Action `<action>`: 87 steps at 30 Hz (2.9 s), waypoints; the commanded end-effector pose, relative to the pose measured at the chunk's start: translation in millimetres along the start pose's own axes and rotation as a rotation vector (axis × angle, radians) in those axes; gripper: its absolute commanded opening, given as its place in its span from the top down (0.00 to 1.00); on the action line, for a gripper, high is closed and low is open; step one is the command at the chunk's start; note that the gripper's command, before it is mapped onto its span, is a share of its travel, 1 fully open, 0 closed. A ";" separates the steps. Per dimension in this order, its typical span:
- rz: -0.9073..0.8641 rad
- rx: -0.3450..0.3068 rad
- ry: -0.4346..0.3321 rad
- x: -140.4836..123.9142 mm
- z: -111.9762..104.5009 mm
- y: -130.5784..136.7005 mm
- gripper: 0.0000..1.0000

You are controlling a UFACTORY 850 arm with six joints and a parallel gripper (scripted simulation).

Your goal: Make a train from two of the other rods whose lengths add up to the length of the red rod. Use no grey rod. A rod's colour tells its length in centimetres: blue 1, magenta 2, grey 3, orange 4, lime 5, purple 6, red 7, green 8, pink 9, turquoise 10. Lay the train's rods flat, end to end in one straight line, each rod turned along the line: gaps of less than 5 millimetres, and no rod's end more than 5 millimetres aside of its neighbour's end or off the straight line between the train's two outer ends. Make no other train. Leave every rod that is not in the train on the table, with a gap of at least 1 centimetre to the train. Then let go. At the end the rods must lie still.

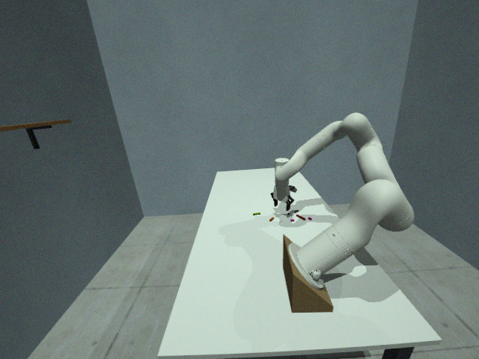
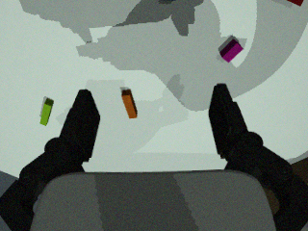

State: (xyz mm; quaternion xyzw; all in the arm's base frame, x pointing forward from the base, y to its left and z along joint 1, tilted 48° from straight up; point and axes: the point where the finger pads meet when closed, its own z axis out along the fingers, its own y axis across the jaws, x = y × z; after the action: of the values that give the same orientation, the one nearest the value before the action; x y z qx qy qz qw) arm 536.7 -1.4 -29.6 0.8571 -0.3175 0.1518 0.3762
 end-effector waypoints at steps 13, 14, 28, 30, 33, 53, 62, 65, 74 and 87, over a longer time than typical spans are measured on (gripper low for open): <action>0.001 0.001 0.001 0.4 -0.8 -0.5 0.00; 0.001 0.001 0.001 0.4 -0.8 -0.5 0.00; 0.001 0.001 0.001 0.4 -0.8 -0.5 0.00; 0.001 0.001 0.001 0.4 -0.8 -0.5 0.00; 0.001 0.001 0.001 0.4 -0.8 -0.5 0.00; 0.524 0.001 0.004 4.0 -1.1 -78.0 0.00; 0.786 0.002 0.000 0.6 -1.0 -113.4 0.00; 0.786 0.002 0.000 0.6 -1.0 -113.4 0.00; 0.786 0.002 0.000 0.6 -1.0 -113.4 0.00; 0.786 0.002 0.000 0.6 -1.0 -113.4 0.00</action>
State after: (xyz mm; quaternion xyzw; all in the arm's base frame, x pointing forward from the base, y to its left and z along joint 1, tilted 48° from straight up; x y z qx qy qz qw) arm 611.0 56.8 -91.5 0.6704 -0.6213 0.2841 0.2896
